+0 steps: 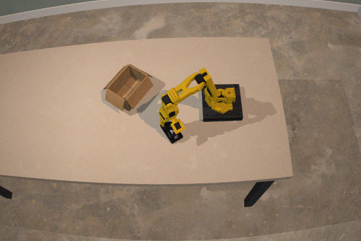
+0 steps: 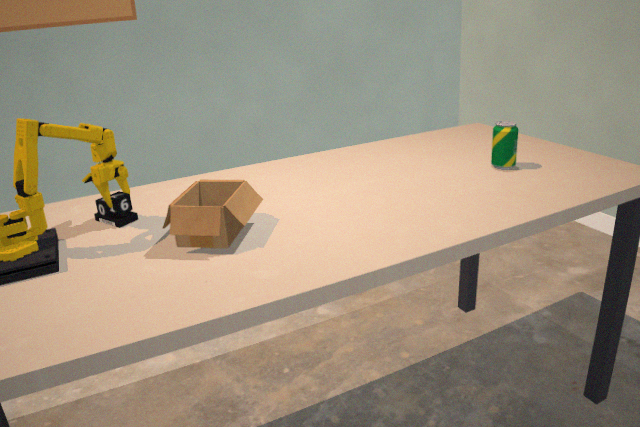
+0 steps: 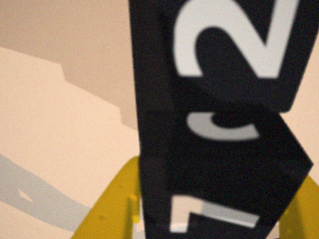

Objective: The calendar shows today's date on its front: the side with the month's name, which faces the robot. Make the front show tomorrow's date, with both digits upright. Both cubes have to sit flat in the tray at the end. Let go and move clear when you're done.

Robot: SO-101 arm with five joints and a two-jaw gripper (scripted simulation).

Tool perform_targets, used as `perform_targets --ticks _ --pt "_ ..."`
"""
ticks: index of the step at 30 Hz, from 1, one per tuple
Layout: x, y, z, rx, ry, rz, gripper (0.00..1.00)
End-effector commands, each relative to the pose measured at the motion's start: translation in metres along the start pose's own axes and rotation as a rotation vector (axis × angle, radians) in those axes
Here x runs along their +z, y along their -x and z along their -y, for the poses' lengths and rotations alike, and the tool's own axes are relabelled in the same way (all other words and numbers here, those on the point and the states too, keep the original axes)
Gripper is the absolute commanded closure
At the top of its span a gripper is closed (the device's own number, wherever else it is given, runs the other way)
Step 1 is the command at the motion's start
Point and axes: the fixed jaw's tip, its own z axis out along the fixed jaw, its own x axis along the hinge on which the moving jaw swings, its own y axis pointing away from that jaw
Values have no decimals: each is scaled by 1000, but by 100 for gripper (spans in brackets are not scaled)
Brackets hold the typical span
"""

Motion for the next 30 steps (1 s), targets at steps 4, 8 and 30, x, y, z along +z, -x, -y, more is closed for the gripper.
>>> perform_targets --ticks 4,8,30 --pt "-16 -1 3 14 -27 0 100" --pt "-22 -1 3 14 -27 0 100" --pt "-31 -7 1 42 -27 0 100"
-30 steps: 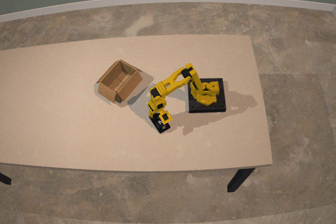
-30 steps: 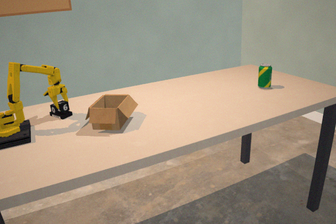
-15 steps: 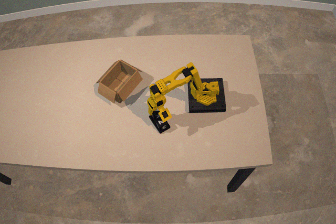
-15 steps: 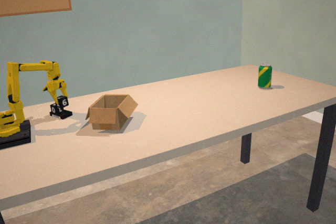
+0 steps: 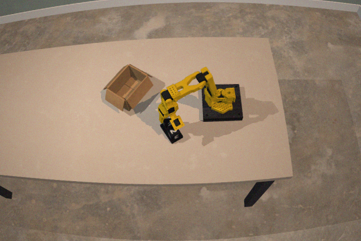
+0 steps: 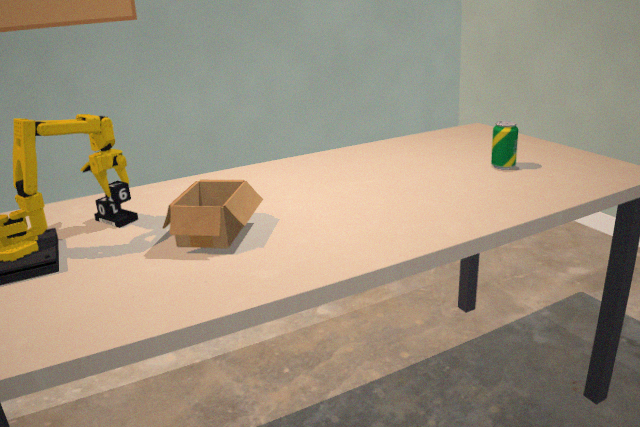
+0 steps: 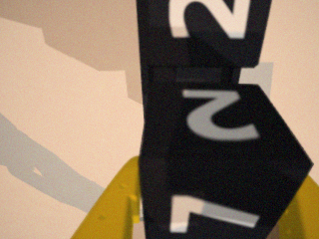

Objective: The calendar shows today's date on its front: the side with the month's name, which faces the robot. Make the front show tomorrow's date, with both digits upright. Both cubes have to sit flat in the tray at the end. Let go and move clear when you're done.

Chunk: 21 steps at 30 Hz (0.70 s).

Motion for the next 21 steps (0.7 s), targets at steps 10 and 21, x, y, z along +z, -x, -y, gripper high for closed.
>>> perform_targets --ticks 10,21 --pt "-3 -34 -5 178 -26 2 100" --pt "3 -105 -44 582 -26 8 100"
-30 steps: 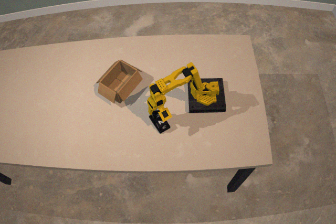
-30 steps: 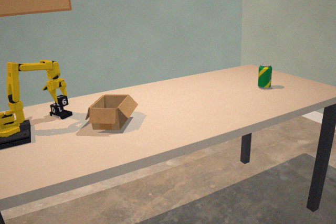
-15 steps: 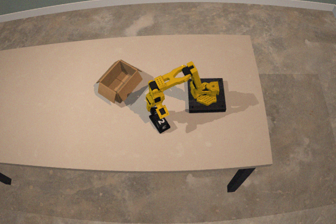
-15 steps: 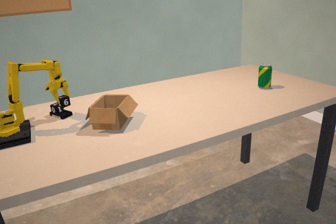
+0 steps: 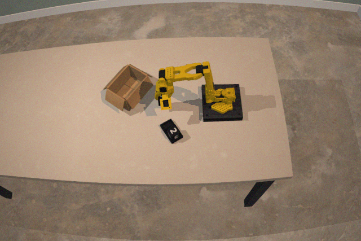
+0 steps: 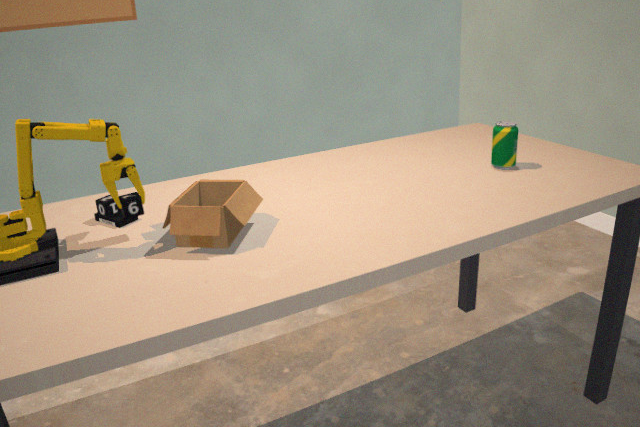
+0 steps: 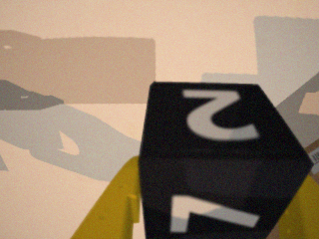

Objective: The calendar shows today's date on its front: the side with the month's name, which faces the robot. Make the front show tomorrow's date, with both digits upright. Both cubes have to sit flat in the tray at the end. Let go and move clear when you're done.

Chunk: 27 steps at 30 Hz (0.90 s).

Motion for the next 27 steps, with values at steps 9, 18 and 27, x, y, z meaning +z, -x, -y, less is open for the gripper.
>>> perform_targets --ticks 9,18,27 --pt "5 -82 -27 436 -16 4 100" --pt "10 -130 -70 769 -16 7 100" --pt "12 -146 -94 920 -16 8 100"
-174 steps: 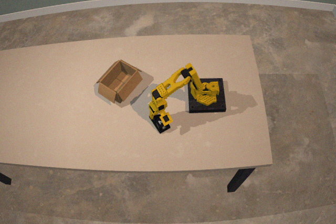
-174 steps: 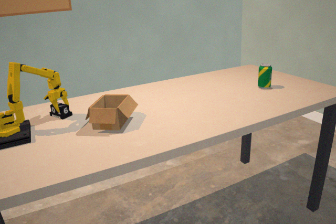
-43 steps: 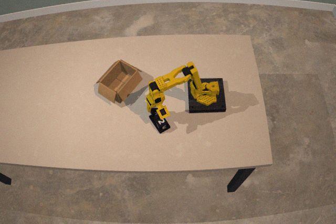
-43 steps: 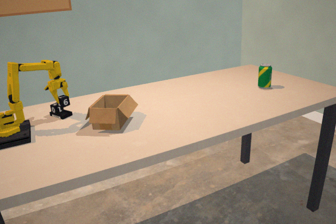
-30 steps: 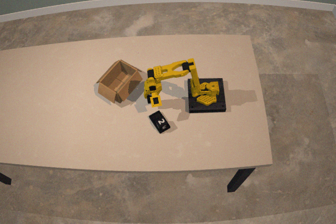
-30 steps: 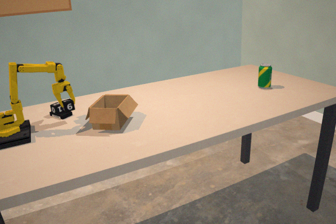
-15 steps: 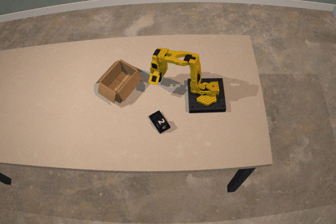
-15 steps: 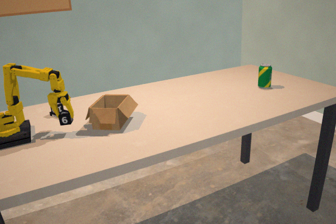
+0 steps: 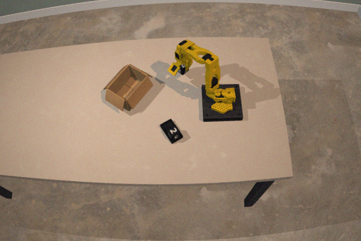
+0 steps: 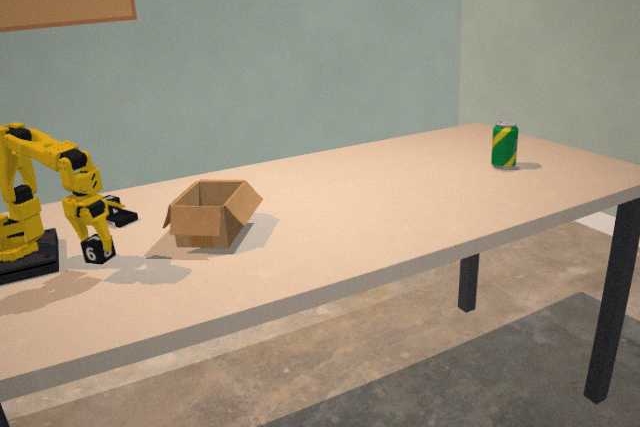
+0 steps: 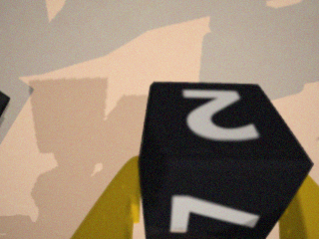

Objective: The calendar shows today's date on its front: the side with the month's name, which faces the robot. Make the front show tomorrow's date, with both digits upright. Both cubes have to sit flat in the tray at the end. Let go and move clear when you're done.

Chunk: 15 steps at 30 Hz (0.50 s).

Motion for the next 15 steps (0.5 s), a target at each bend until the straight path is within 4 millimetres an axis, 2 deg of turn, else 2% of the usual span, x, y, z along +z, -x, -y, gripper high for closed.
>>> perform_targets --ticks 1,15 --pt "0 -13 -2 60 -12 1 100" --pt "0 -20 -3 98 -12 1 100"
